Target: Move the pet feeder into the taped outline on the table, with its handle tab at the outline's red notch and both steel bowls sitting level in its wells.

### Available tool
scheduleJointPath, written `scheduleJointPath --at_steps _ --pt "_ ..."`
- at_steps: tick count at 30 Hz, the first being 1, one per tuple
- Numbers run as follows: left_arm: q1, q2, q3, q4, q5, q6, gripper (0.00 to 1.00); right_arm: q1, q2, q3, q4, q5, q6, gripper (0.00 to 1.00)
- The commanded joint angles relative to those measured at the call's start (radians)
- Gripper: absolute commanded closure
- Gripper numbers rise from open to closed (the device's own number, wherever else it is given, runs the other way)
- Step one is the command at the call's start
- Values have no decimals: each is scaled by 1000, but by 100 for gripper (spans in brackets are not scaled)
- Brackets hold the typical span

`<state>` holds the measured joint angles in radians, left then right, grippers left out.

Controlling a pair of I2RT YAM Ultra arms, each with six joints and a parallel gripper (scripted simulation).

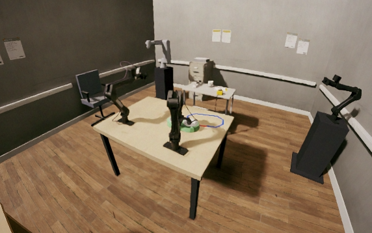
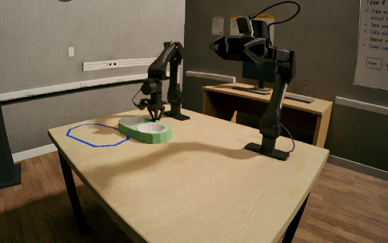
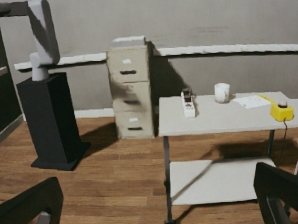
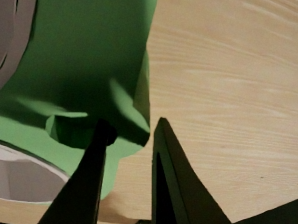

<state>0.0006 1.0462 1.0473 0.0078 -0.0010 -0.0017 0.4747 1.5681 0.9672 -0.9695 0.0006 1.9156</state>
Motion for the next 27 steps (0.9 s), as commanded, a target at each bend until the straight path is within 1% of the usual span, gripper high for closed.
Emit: scheduleJointPath --at_steps 1,23,24,27 --pt "-2 -2 34 9 8 1 0 -6 -27 12 18 1 -6 77" --pt "-2 -2 34 9 8 1 0 -6 -27 11 -1 1 -6 81" --pt "-2 -2 34 9 8 1 0 -2 -11 7 -1 0 -4 81" --pt "-2 -2 34 9 8 1 0 -6 -26 11 -10 1 -6 82"
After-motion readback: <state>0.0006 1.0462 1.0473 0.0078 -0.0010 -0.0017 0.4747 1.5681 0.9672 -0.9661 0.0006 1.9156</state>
